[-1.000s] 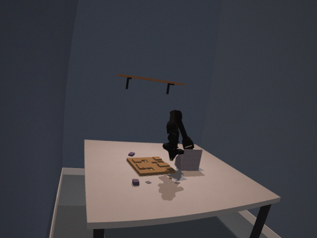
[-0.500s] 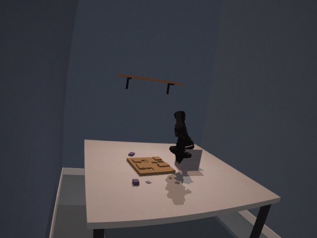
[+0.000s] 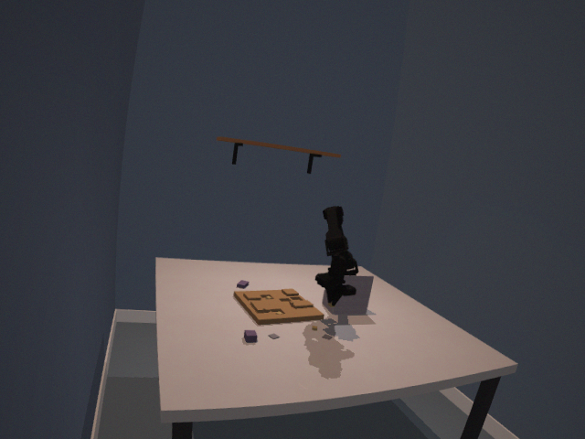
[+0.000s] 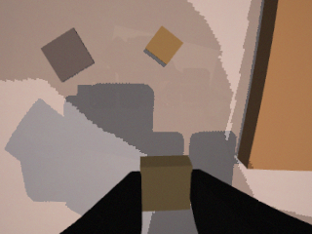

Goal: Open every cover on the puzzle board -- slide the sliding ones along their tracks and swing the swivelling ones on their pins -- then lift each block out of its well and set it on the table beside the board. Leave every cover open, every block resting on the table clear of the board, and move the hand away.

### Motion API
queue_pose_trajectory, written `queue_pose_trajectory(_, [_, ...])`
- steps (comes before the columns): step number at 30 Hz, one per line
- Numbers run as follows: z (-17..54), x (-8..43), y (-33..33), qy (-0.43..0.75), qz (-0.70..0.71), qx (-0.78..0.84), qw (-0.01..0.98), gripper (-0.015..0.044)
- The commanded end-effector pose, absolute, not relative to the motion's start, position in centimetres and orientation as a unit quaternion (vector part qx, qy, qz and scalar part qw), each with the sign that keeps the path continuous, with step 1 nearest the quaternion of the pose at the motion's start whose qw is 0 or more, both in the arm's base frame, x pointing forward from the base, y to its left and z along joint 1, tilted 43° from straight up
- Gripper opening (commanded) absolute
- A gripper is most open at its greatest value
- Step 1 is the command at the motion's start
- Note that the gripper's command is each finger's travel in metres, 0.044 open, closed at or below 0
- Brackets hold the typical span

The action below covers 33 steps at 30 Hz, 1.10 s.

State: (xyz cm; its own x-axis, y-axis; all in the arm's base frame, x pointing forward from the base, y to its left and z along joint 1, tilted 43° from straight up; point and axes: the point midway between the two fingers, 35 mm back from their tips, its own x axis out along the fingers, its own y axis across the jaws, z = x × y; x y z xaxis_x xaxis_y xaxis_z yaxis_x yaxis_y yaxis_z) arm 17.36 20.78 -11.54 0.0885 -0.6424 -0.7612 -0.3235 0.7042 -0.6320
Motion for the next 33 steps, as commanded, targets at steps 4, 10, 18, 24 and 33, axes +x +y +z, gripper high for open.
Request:
queue_pose_trajectory(4, [-12.7, 17.4, 19.7, 0.664, -0.127, -0.367, 0.638, 0.008])
queue_pose_trajectory(10, [-13.5, 17.6, 19.1, 0.664, -0.127, -0.367, 0.639, 0.008])
queue_pose_trajectory(18, [-14.5, 17.7, 18.3, 0.664, -0.127, -0.367, 0.639, 0.008])
queue_pose_trajectory(24, [-15.3, 17.8, 17.6, 0.664, -0.127, -0.367, 0.639, 0.008])
queue_pose_trajectory(33, [-16.4, 17.9, 16.6, 0.664, -0.128, -0.367, 0.639, 0.008])
